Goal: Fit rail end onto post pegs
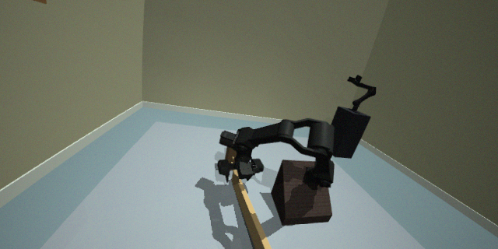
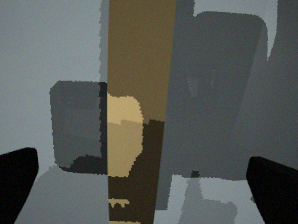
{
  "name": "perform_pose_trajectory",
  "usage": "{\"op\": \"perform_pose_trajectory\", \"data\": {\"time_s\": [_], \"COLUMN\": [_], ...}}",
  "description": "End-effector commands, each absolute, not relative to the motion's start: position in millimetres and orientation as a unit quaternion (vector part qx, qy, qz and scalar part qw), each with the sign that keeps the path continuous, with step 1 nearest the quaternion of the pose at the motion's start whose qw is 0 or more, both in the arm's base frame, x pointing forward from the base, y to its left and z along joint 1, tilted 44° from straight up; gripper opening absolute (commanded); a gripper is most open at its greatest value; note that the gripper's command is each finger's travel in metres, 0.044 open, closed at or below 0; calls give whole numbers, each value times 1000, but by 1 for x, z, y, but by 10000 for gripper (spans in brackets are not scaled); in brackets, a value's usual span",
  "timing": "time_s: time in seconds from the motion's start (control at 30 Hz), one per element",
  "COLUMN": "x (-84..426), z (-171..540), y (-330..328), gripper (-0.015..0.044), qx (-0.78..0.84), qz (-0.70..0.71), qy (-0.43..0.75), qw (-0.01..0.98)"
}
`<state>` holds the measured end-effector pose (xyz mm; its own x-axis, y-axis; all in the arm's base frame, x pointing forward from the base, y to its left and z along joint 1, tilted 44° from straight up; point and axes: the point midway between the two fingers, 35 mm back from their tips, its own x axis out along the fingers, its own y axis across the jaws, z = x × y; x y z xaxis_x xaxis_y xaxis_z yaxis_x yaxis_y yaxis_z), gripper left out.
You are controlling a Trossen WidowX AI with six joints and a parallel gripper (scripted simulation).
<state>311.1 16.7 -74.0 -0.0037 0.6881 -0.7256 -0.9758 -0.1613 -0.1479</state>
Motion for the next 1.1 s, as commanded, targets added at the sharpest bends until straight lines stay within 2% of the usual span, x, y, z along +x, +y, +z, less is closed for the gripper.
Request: {"op": "perform_pose_trajectory", "data": {"time_s": [0.0, 0.63, 1.07], "x": [308, 306, 306], "z": [-81, -100, -100], "y": [24, 44, 44], "gripper": [440, 440, 99], "qx": [-343, -341, -341], "qz": [681, 682, 682], "qy": [208, 206, 206], "qw": [613, 613, 613]}}
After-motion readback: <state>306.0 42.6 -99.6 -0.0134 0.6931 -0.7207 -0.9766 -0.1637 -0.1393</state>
